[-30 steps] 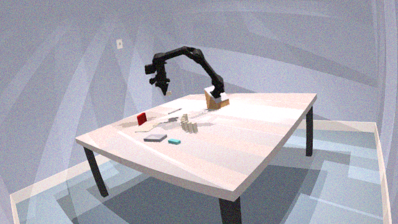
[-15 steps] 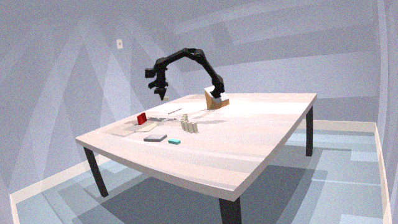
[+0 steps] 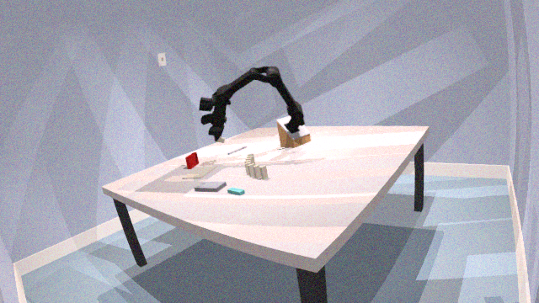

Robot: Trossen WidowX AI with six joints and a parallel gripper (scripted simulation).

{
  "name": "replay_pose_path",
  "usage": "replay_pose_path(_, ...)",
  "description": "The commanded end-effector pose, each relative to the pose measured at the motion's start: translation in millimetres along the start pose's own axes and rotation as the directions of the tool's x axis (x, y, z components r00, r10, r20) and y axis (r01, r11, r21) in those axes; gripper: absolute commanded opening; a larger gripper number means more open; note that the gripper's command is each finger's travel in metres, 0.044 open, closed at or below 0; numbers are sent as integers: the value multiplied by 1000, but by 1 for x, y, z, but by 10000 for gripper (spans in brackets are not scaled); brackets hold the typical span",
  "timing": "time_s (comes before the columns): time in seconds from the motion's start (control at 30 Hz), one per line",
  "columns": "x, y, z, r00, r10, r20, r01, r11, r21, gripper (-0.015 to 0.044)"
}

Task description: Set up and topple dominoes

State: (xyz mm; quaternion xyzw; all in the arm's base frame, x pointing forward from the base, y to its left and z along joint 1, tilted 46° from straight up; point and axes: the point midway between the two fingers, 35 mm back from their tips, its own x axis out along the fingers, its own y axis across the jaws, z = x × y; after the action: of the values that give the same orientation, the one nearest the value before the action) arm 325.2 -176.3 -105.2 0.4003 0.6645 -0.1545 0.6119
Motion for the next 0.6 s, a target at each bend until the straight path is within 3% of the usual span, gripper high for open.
replay_pose_path(0.0,8,-1,0,998,-32,59,32,999,5,30)
replay_pose_path(0.57,25,0,4,944,-104,313,99,995,34,30)
